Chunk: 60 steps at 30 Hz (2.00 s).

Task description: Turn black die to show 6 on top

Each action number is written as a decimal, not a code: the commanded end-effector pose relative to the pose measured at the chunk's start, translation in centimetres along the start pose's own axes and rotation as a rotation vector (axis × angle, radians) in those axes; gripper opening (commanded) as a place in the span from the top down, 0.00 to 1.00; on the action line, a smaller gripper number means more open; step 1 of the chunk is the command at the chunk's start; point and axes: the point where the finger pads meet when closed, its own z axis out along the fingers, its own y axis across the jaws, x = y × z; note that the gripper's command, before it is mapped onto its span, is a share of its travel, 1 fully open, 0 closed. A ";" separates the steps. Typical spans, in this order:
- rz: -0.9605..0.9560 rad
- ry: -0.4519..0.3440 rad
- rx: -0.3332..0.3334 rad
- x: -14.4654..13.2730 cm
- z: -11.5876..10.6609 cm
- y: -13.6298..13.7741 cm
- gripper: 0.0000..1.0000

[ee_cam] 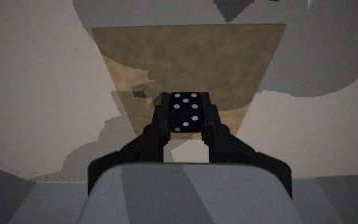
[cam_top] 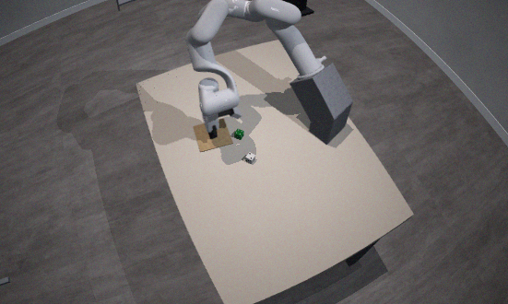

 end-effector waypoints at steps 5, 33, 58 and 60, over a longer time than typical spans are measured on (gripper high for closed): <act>0.000 -0.002 0.000 -0.1 -0.1 0.0 0.65; 0.000 -0.002 0.000 -0.1 -2.0 0.0 0.53; 0.000 -0.002 0.000 -0.1 -9.1 0.0 0.00; 0.000 -0.002 0.000 -0.1 -9.1 0.0 0.00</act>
